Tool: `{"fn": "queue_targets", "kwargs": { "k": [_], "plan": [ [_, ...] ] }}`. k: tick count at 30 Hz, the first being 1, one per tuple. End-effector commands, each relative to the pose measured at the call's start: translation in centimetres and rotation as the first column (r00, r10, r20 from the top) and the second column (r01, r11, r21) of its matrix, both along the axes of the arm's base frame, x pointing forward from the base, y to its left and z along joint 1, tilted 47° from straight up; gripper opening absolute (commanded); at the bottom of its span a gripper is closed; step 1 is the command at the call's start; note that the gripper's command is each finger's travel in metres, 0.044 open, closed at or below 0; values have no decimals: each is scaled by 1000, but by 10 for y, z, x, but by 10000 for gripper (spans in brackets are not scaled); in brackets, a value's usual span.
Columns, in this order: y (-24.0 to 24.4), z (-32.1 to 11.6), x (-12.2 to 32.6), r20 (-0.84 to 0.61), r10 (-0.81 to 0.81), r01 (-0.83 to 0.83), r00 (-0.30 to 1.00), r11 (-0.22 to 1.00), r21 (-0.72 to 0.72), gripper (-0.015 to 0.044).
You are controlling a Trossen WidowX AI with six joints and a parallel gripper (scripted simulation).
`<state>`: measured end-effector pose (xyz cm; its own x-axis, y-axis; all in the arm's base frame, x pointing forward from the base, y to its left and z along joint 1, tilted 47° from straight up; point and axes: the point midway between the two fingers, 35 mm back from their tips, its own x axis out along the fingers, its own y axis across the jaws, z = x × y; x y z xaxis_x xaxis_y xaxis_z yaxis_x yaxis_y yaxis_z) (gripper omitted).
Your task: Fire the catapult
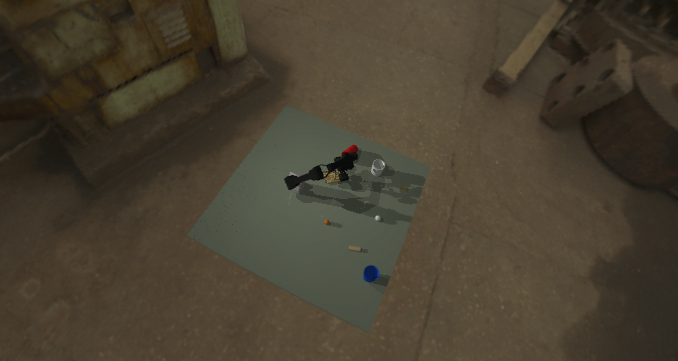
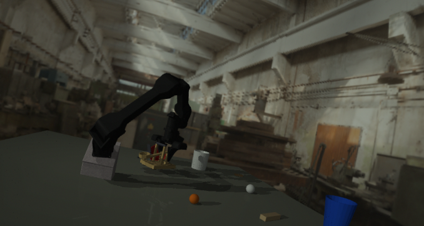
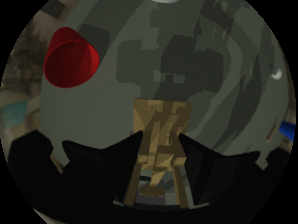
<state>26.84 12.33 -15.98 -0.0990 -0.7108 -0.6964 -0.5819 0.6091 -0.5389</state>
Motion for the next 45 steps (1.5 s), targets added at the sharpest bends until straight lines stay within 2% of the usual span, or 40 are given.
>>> {"fn": "queue_targets", "kwargs": {
  "k": [1, 19, 33, 36, 41, 45],
  "plan": [
    [-3, -3, 2, 10, 11, -11, 1000, 1000, 4, 0],
    [-15, -14, -1, 3, 1, -1, 1000, 1000, 0, 0],
    [-15, -14, -1, 3, 1, -1, 1000, 1000, 0, 368],
    [3, 1, 3, 2, 2, -2, 1000, 1000, 2, 440],
    [54, 53, 6, -2, 2, -2, 1000, 1000, 3, 440],
    [56, 55, 6, -2, 2, -2, 1000, 1000, 3, 440]
  ]
}}
